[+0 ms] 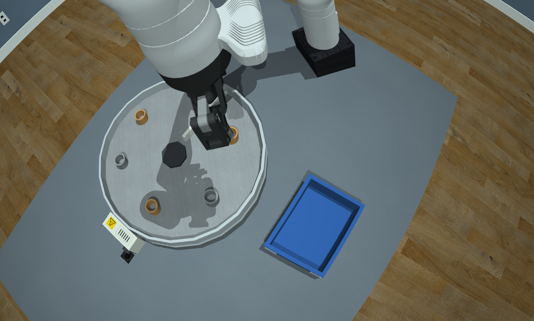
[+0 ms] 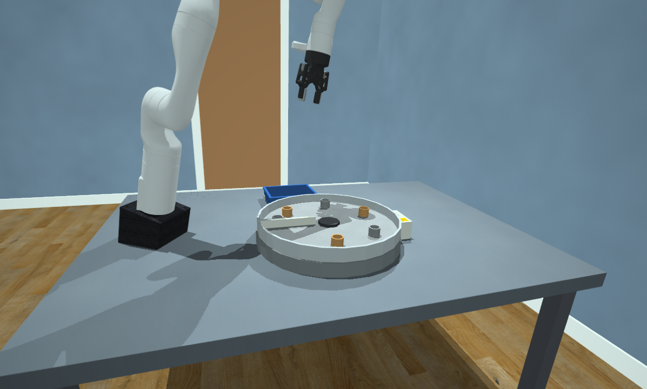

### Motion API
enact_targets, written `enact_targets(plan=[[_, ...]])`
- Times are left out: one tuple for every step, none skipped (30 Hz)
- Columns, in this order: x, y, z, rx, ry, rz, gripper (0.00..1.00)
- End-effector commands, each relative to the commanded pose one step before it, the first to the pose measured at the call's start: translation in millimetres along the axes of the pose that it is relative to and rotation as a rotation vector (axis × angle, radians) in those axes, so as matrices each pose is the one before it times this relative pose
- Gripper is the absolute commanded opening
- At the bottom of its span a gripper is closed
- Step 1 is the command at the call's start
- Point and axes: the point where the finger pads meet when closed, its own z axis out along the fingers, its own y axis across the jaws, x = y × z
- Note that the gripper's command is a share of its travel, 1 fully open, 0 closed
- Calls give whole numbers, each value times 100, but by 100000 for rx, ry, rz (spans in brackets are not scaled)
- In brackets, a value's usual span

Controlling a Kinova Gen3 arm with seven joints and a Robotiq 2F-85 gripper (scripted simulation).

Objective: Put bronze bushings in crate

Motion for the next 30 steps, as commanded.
enact_targets(plan=[[-4, 9, -71, -2356, -2709, -667, 100], [-4, 0, -12, -2200, -2679, -655, 100], [-4, 0, -12, -2200, -2679, -655, 100], [-5, 0, -12, -2200, -2679, -655, 100], [-5, 1, -12, -2200, -2679, -655, 100], [0, 0, 0, 0, 0, 0, 100], [0, 0, 0, 0, 0, 0, 100], [0, 0, 0, 0, 0, 0, 100], [0, 0, 0, 0, 0, 0, 100], [0, 0, 0, 0, 0, 0, 100], [0, 0, 0, 0, 0, 0, 100], [0, 0, 0, 0, 0, 0, 100], [0, 0, 0, 0, 0, 0, 100], [0, 0, 0, 0, 0, 0, 100], [0, 0, 0, 0, 0, 0, 100], [0, 0, 0, 0, 0, 0, 100], [0, 0, 0, 0, 0, 0, 100], [-268, -864, 691, 205, -35, -3, 100], [-268, -876, 625, -10, 2, 0, 100], [-268, -876, 625, -10, 2, 0, 100], [-268, -876, 624, -10, 2, 0, 100], [-268, -876, 624, -10, 2, 0, 100], [0, 0, 0, 0, 0, 0, 100], [0, 0, 0, 0, 0, 0, 100], [0, 0, 0, 0, 0, 0, 100], [0, 0, 0, 0, 0, 0, 100], [0, 0, 0, 0, 0, 0, 100], [0, 0, 0, 0, 0, 0, 100], [0, 0, 0, 0, 0, 0, 100], [0, 0, 0, 0, 0, 0, 100]])
